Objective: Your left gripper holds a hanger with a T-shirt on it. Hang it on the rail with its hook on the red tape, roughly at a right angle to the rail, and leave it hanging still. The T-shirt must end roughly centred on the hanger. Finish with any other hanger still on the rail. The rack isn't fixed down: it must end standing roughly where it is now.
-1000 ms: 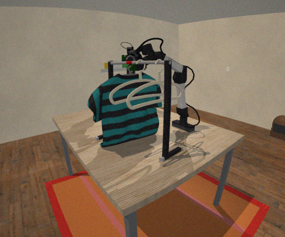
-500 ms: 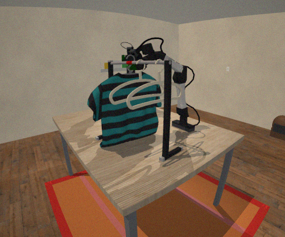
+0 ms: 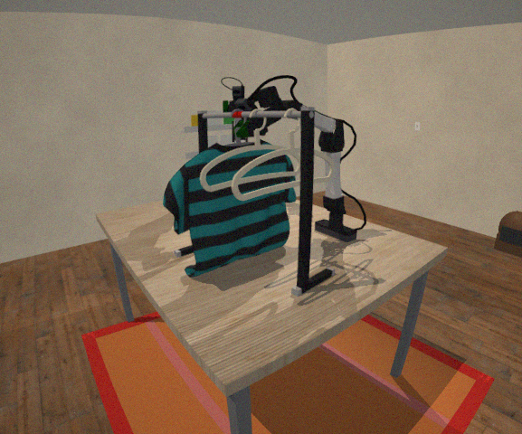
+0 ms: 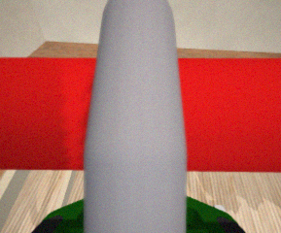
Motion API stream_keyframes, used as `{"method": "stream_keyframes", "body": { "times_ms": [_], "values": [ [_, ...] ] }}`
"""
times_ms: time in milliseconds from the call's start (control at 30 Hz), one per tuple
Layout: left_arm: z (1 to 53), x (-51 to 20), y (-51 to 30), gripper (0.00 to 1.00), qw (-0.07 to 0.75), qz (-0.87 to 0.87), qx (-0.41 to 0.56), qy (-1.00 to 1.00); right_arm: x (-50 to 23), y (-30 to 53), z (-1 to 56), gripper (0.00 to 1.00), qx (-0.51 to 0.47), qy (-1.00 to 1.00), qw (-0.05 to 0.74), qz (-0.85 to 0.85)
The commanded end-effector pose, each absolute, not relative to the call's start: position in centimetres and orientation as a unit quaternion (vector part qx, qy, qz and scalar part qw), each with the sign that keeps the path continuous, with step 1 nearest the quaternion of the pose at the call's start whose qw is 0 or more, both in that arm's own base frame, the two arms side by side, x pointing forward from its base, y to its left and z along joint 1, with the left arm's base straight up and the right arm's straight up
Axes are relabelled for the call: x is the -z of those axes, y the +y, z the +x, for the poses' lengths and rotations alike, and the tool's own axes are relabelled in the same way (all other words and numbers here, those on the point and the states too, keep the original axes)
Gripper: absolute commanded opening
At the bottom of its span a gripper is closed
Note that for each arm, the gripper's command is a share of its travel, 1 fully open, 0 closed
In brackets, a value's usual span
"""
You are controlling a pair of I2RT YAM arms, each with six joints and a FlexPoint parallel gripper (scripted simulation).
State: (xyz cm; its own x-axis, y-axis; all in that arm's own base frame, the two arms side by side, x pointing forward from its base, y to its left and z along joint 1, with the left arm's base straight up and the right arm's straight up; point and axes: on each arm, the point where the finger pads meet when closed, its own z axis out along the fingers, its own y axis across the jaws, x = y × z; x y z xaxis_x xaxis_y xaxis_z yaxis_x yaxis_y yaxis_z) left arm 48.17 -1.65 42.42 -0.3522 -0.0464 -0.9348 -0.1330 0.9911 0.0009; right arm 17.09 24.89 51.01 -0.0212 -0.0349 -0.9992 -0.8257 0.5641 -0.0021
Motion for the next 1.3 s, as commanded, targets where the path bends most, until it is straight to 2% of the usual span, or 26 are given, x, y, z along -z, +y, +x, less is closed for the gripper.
{"method": "stream_keyframes", "body": {
  "times_ms": [0,500,700,967,1133,1267],
  "values": [
    [47.3,-45.4,-1.8,0.0,0.61,-0.054,-0.029,0.79,-51.5,24.8,16.9,1.0,-0.326,0.633,0.617,-0.335],
    [47.3,-45.6,-1.8,0.0,0.612,-0.055,-0.028,0.788,-51.5,24.8,16.9,1.0,-0.326,0.633,0.617,-0.335],
    [44.9,-45.3,-2.1,0.65,0.601,-0.062,-0.03,0.796,-51.5,24.8,16.9,1.0,-0.326,0.633,0.617,-0.335],
    [41.0,-46.3,-2.5,0.65,0.596,-0.061,-0.031,0.8,-51.5,24.8,16.9,1.0,-0.326,0.633,0.617,-0.335],
    [33.6,-51.4,-3.0,0.65,0.624,-0.067,-0.022,0.778,-51.5,24.8,16.9,1.0,-0.326,0.633,0.617,-0.335],
    [30.0,-51.8,-3.6,0.65,0.613,-0.065,-0.025,0.787,-51.5,24.8,16.9,1.0,-0.326,0.633,0.617,-0.335]
  ]
}}
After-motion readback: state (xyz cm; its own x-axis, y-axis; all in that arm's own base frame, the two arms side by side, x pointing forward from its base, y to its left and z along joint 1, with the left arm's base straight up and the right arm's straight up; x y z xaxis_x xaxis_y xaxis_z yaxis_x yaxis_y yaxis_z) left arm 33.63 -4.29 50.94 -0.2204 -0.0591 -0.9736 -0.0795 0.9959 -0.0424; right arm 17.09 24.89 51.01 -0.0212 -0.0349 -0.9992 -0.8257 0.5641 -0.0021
